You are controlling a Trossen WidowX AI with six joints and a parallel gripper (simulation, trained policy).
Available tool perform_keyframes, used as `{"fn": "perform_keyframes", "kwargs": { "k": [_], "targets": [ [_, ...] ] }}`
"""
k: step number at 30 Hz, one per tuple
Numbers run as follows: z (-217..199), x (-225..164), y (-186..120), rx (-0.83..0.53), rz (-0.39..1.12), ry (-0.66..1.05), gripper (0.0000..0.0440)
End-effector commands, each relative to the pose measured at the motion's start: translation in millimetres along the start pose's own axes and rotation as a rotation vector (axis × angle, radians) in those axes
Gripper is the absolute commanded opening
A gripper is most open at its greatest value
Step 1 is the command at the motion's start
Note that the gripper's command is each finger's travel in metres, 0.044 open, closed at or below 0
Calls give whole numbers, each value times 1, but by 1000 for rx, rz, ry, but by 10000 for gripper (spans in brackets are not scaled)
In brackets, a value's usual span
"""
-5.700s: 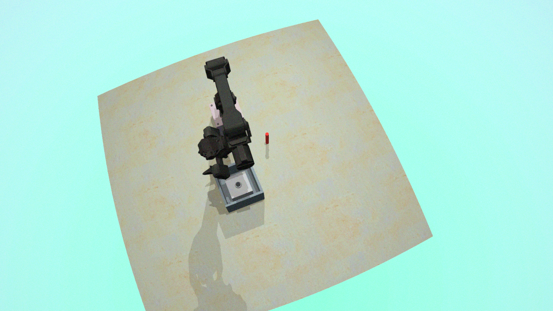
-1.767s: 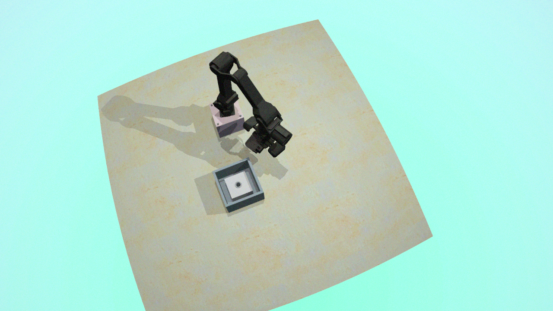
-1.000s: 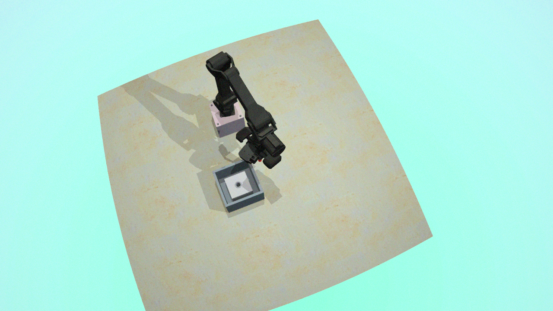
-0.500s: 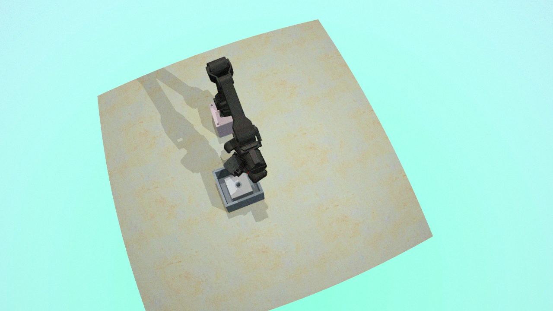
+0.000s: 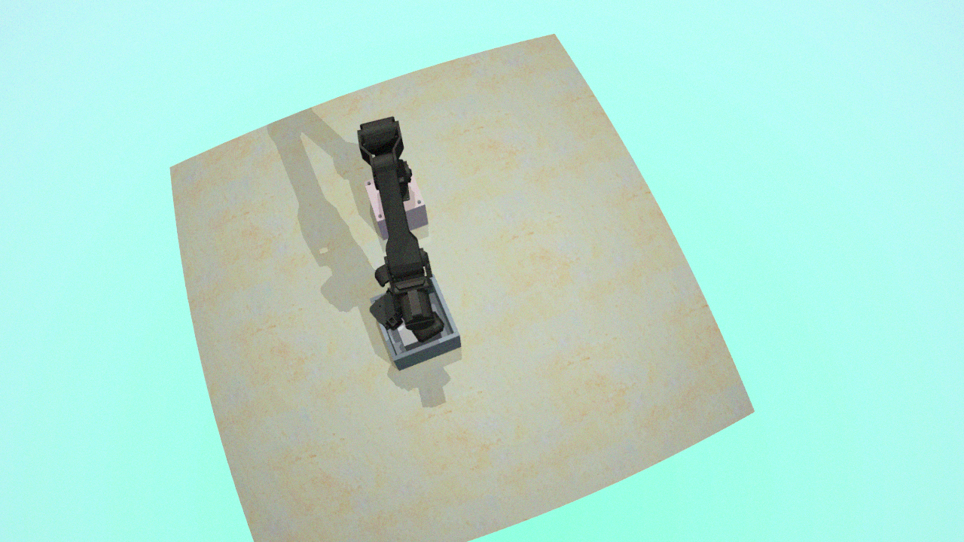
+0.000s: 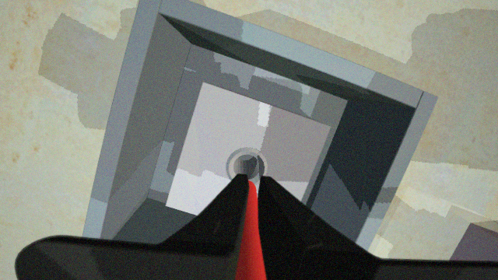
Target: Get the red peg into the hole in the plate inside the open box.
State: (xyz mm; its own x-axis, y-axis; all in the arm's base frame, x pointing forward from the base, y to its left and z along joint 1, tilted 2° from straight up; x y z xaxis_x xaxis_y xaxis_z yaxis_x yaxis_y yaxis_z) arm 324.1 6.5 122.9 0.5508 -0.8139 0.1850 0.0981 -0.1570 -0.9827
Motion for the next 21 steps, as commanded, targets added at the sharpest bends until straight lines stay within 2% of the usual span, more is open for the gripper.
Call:
{"fn": "perform_keyframes", "kwargs": {
  "k": [1,5,8,13,21],
  "targets": [
    [2,4,10,-3,15,-4,7],
    [0,7,26,-24,39,-18,87],
    [2,9,36,-49,51,-48,109],
    [9,23,47,-34,50,-40,232],
    [16,46,53,-3,26,-31,384]
  ]
}}
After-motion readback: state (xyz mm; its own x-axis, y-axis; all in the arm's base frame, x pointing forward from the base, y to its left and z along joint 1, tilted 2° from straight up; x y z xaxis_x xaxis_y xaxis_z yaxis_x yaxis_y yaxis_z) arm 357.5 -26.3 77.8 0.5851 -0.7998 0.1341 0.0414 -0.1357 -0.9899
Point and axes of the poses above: the point midway between the two fingers, 35 mm back from their tips, its own y axis out along the fingers, its own z axis across the jaws, x = y × z, the point moved 7 cm from there along -y, back along the fingers, and after that the axes turned 9 degrees about -y, right-handed, at the moved point
